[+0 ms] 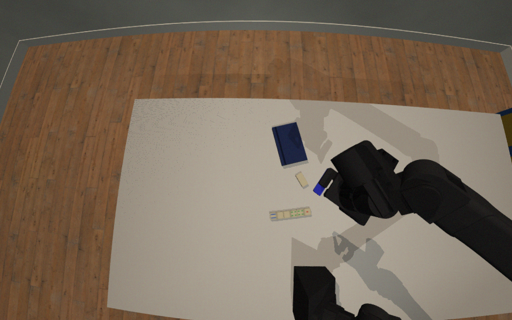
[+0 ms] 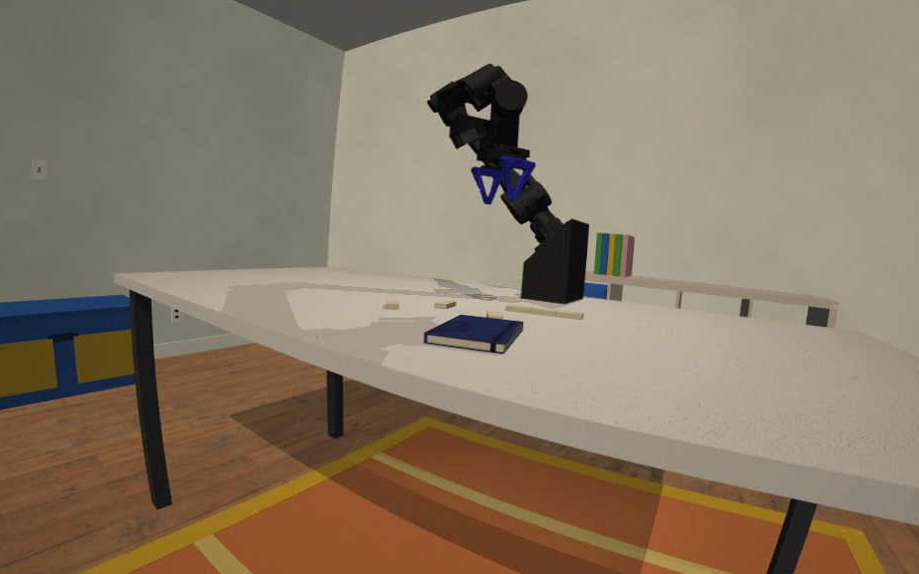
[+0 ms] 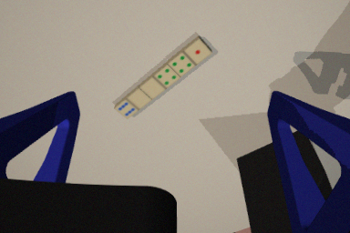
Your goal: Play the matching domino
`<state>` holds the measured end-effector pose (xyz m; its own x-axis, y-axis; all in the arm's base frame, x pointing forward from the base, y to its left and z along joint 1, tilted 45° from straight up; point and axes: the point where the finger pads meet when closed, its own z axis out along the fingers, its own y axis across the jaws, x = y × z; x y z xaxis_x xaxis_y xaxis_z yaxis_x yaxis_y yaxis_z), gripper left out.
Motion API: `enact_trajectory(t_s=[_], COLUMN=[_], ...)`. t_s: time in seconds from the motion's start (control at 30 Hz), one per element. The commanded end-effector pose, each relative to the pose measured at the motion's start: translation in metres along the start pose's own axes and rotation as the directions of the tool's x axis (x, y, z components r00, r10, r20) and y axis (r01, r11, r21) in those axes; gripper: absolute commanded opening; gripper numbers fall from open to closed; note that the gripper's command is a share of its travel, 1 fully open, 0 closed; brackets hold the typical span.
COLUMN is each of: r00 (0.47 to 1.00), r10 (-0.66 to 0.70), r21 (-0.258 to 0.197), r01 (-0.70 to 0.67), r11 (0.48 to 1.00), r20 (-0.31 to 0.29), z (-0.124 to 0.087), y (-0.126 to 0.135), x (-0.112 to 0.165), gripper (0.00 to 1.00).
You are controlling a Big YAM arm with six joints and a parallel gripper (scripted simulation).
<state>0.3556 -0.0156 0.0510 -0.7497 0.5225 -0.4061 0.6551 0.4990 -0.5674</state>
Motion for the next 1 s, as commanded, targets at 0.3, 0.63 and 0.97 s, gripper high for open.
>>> enact_trajectory(t_s=[0.3, 0.63, 0.97], r00=[0.998, 0.968, 0.9], r10=[-0.061, -0.249, -0.435], r21=[0.007, 0.004, 0.003], r01=[0.061, 0.249, 0.435], r11=[0.998, 0.968, 0.9], r20=[-0.011, -0.012, -0.019], z=[0.018, 0.017, 0.024], y=[-0.001, -0.002, -0.003], x=[0.005, 0.007, 0.007], gripper=[1.0, 1.0, 1.0])
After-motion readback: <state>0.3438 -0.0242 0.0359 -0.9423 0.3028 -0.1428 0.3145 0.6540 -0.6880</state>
